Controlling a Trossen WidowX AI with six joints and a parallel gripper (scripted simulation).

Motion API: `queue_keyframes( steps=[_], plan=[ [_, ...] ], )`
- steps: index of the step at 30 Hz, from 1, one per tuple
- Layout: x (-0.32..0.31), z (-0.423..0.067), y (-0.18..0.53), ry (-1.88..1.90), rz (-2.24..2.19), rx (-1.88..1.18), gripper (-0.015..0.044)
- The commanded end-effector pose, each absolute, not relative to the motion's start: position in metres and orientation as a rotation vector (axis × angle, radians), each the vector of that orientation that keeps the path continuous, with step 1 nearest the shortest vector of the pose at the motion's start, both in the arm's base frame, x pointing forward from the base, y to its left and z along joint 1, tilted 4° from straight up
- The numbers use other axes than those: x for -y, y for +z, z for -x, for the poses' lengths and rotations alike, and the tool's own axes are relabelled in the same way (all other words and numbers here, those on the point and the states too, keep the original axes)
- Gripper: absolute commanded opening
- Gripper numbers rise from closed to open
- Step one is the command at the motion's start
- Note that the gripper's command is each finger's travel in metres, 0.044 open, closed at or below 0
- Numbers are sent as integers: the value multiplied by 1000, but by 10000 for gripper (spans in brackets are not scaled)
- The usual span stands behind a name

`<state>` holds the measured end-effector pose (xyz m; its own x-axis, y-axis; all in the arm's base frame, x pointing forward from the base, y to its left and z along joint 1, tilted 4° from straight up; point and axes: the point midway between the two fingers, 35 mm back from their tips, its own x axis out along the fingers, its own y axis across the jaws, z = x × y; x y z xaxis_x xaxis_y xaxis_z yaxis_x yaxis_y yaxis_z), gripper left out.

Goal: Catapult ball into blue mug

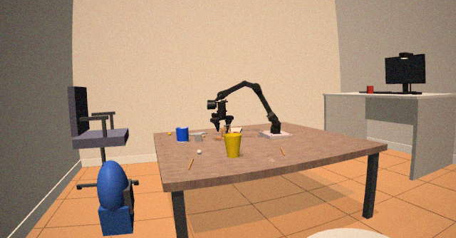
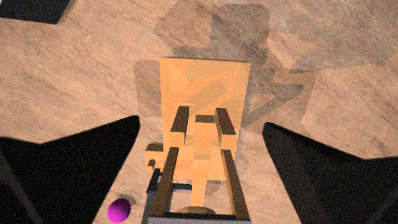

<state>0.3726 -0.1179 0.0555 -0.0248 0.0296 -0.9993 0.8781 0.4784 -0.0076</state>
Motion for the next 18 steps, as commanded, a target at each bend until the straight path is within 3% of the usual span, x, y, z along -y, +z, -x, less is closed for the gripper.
queue_keyframes(
  steps=[1,18],
  plan=[
    [117,-372,49,-828,-848,-1445,440],
    [116,-370,24,-828,-848,-1445,440]
  ],
)
